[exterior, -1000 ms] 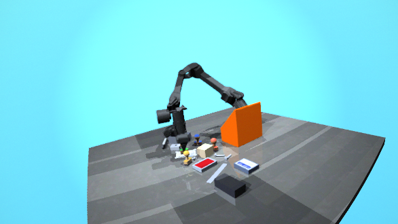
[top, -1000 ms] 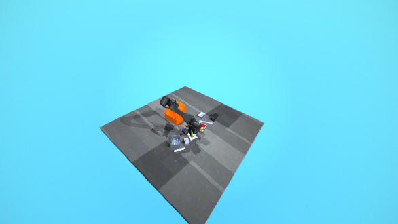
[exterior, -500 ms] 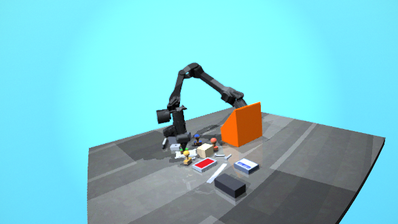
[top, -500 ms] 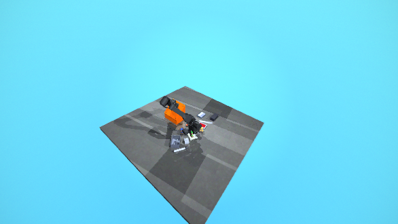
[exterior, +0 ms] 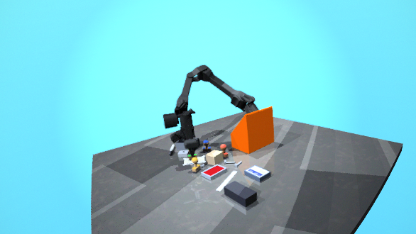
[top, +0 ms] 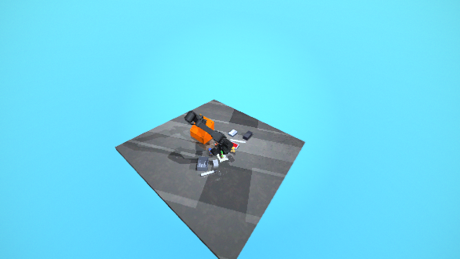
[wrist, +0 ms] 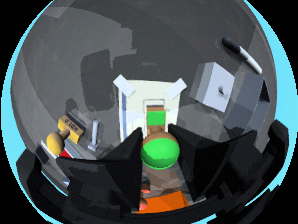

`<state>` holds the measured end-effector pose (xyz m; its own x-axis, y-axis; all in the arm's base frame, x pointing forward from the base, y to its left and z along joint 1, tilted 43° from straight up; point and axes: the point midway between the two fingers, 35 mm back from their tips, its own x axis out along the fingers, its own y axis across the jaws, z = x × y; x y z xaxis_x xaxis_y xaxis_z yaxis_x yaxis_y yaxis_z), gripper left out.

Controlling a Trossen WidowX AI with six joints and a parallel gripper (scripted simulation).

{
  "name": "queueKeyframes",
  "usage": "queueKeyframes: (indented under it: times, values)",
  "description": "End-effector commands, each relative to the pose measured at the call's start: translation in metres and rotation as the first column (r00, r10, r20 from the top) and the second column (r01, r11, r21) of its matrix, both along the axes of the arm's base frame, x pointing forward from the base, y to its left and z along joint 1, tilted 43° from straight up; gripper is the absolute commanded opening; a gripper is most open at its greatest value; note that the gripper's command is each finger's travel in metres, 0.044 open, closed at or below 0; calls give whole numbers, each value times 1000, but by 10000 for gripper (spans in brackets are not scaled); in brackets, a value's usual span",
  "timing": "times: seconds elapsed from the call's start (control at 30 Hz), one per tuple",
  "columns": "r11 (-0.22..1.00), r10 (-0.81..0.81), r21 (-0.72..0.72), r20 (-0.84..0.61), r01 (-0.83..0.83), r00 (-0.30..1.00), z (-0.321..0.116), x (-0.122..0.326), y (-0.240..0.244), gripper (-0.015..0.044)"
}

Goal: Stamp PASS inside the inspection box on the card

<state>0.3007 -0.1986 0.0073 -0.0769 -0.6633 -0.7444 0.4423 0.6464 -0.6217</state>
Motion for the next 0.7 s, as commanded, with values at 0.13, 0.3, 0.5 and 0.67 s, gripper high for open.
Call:
queueKeyframes:
  times: [0.13, 0.3, 0.5, 0.67]
  values:
    - [1000, -3, 3, 5, 3, 1000, 5, 1, 5, 0]
    - [1000, -3, 4, 5, 3, 1000, 11, 3, 10, 0]
    - [1000, -3, 5, 5, 3, 1000, 17, 4, 17, 0]
    - [1000, -3, 6, 5, 3, 1000, 23, 5, 22, 0]
